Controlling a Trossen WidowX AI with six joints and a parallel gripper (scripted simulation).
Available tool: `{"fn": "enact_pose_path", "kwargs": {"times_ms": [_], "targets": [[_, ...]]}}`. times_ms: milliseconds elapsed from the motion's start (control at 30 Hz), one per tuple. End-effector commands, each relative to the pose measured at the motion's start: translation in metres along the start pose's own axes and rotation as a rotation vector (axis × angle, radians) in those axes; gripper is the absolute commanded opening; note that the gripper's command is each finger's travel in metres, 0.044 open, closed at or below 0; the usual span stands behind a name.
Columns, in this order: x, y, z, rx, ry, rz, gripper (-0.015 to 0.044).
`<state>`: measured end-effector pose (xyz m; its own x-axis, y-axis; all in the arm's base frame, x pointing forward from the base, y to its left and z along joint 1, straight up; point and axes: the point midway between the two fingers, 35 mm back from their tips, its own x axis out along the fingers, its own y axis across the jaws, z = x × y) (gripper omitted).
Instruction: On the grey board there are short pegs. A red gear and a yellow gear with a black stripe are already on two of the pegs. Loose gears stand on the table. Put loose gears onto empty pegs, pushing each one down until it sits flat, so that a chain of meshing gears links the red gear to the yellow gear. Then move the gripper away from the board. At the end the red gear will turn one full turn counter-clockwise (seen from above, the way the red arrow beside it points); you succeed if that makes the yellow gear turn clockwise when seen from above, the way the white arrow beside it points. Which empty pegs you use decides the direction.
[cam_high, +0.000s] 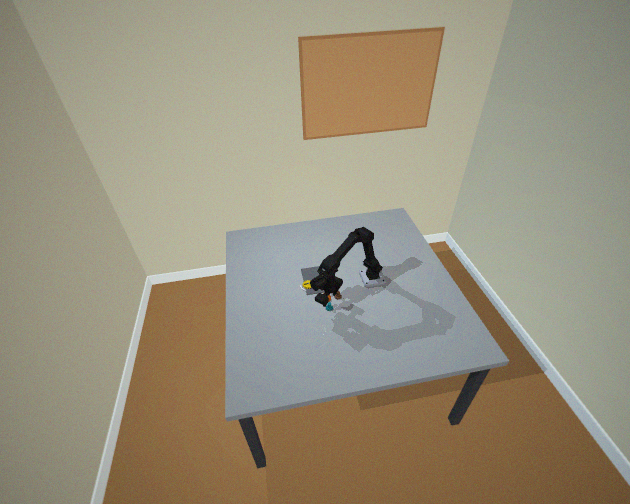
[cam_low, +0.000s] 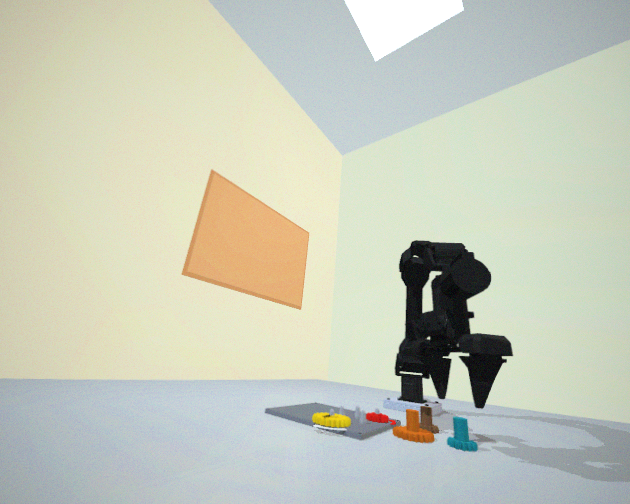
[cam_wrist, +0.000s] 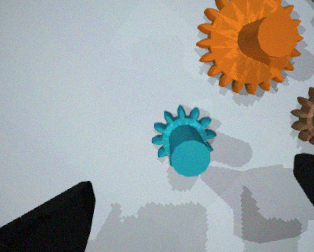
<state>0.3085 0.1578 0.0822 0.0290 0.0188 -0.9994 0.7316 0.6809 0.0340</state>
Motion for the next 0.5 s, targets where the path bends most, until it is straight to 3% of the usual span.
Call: {"fn": "enact_pose_path", "kwargs": {"times_ms": [0,467], "targets": [[0.007,-0.001,0.0,0.005,-0.001,-0.011,0.044],[0.029,-0.001,0.0,0.005,-0.001,-0.011,0.044]]}}
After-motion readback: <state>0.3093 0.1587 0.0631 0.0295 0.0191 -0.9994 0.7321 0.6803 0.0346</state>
